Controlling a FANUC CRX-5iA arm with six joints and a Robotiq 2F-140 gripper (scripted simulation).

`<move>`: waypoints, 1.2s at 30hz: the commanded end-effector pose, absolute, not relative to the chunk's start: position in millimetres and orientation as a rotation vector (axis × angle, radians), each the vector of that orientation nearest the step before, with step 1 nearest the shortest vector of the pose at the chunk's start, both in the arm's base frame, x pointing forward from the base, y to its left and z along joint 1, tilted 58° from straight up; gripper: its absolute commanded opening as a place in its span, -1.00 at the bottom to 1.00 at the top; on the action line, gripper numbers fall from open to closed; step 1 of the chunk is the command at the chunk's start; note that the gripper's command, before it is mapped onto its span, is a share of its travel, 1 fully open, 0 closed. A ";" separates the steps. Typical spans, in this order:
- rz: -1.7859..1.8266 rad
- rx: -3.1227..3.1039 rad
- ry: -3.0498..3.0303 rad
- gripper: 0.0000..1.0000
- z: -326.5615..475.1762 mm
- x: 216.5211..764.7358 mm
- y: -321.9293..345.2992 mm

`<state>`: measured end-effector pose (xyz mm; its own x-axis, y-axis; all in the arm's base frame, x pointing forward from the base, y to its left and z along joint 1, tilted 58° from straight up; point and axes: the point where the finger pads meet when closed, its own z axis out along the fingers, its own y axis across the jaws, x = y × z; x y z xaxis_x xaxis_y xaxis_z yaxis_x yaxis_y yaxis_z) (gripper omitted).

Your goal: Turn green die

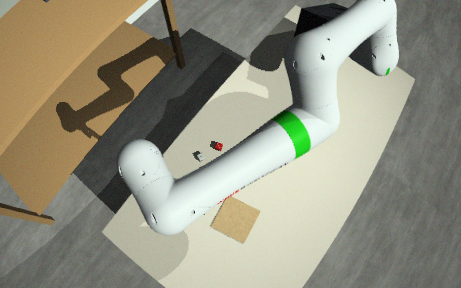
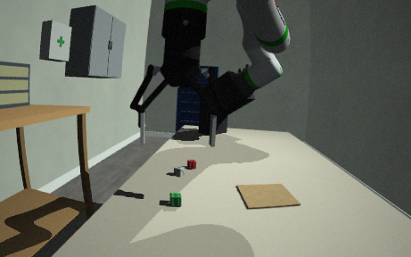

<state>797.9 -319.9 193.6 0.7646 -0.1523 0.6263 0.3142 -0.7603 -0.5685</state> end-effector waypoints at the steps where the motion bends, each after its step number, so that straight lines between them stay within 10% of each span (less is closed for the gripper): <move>1: -0.884 -2.272 -0.120 1.00 193.7 797.9 -320.2; 36: -0.482 -2.065 0.672 1.00 189.6 802.7 -315.2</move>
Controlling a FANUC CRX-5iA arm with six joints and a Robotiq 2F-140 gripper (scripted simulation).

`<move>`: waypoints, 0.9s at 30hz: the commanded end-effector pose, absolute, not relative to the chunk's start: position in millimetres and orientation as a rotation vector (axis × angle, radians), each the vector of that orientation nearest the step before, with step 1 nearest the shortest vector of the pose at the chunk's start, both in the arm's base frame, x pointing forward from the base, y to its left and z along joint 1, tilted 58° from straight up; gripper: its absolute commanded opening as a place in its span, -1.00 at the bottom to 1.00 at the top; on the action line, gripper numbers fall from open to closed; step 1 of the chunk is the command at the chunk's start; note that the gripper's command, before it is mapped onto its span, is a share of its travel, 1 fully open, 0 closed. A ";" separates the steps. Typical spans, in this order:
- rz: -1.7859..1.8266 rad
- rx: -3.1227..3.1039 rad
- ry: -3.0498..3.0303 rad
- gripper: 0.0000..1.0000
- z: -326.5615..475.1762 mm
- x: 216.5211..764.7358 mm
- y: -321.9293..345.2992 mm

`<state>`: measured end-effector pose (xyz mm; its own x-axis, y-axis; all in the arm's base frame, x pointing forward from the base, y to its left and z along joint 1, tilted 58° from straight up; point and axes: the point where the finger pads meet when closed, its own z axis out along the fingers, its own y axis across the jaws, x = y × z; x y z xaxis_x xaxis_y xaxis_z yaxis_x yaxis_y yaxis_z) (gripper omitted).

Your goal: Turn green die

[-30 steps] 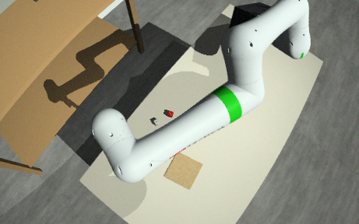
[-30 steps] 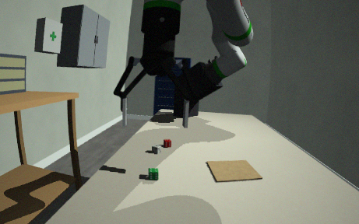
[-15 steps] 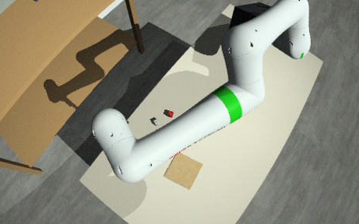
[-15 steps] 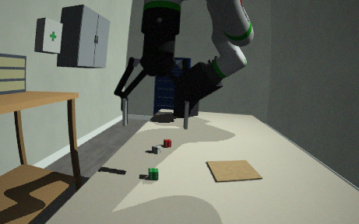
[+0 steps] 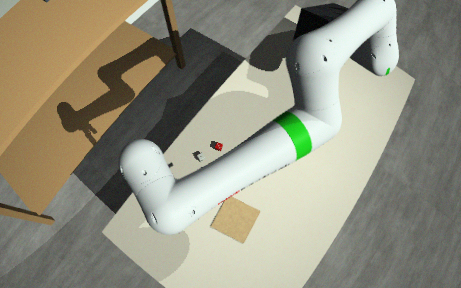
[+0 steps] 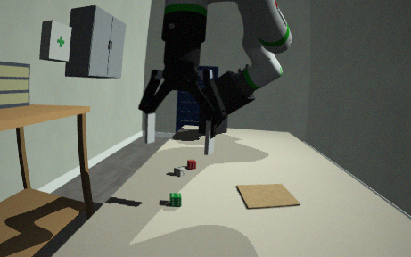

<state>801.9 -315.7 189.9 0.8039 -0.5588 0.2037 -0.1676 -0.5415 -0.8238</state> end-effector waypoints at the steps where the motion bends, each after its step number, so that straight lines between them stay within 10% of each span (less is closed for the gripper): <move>1: -0.462 -2.049 0.707 1.00 189.4 802.9 -314.9; 27: 0.041 -1.541 1.473 1.00 184.5 808.5 -308.9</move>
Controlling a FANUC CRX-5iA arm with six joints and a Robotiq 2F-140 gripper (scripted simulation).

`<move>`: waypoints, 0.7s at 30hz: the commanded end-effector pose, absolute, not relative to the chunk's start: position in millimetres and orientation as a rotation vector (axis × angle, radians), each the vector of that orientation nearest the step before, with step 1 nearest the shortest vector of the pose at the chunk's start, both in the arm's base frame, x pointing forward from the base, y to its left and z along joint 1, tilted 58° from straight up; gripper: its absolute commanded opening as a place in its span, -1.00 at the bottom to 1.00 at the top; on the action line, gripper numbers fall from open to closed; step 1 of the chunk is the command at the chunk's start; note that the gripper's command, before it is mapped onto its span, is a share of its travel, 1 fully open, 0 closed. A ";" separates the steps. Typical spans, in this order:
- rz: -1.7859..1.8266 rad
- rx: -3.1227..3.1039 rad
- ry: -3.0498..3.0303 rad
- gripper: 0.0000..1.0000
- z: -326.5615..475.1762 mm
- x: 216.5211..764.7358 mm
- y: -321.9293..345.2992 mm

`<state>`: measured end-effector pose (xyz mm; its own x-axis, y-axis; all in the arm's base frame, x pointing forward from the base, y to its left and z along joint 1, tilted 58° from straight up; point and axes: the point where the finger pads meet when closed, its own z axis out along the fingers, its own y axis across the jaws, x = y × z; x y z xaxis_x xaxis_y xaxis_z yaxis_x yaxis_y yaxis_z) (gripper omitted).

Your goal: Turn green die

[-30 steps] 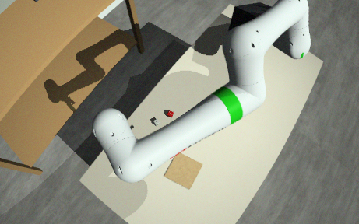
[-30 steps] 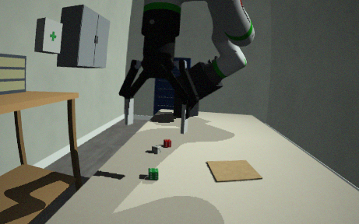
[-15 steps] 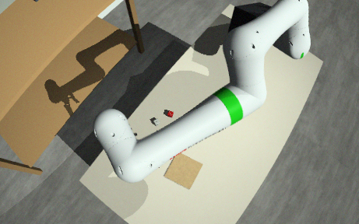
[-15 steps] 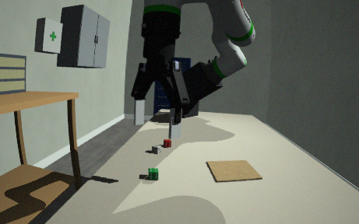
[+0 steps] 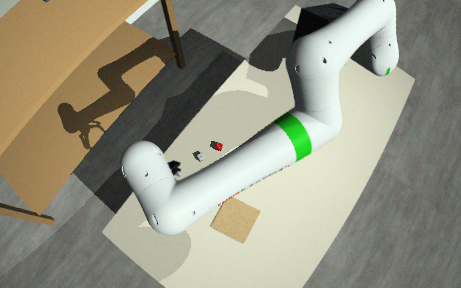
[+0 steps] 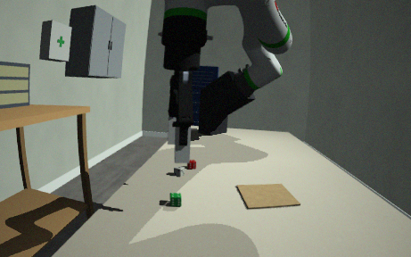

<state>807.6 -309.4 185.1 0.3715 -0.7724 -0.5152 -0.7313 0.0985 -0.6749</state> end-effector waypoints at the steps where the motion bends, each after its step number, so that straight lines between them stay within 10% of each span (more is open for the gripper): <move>1: 0.061 -1.516 1.499 1.00 184.3 808.7 -308.7; 21: 0.448 -0.959 1.940 1.00 180.5 812.8 -304.0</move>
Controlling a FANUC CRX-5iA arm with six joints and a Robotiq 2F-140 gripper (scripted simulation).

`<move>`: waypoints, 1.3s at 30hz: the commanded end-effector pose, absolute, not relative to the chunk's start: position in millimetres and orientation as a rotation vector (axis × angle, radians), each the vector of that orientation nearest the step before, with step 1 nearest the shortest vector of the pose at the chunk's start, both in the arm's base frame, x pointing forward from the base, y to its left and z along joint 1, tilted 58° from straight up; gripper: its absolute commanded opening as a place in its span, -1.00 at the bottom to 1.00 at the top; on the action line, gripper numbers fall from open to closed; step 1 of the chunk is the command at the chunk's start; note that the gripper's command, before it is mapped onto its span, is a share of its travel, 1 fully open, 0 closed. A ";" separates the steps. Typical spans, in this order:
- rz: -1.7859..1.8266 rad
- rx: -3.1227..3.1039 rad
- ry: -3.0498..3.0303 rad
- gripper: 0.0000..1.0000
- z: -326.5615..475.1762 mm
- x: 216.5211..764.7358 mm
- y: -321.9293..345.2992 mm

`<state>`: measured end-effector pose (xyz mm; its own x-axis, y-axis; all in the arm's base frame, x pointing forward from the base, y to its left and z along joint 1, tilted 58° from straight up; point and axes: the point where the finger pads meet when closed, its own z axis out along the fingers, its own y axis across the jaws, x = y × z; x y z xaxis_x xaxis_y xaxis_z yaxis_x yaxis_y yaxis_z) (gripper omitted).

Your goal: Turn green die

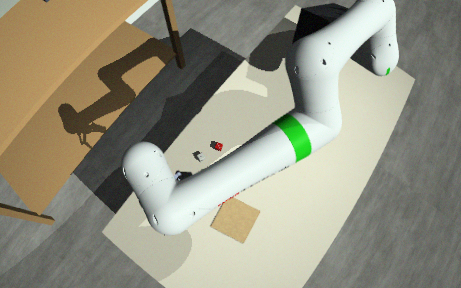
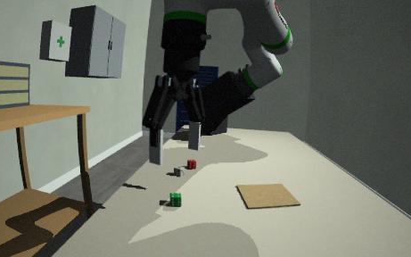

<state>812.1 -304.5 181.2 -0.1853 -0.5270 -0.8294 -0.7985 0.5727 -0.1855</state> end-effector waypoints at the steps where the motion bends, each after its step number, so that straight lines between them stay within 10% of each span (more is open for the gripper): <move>1: 0.469 -0.926 1.960 1.00 180.3 813.1 -303.8; 33: 0.895 -0.121 2.272 1.00 175.8 817.9 -298.2; 34: 0.895 -0.121 2.272 -0.36 175.8 817.9 -298.2; 39: 0.895 -0.121 2.272 -0.36 175.8 817.9 -298.2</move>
<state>817.9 -297.9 175.6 -0.7633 0.1535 -0.6276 -0.3159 0.7586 0.5698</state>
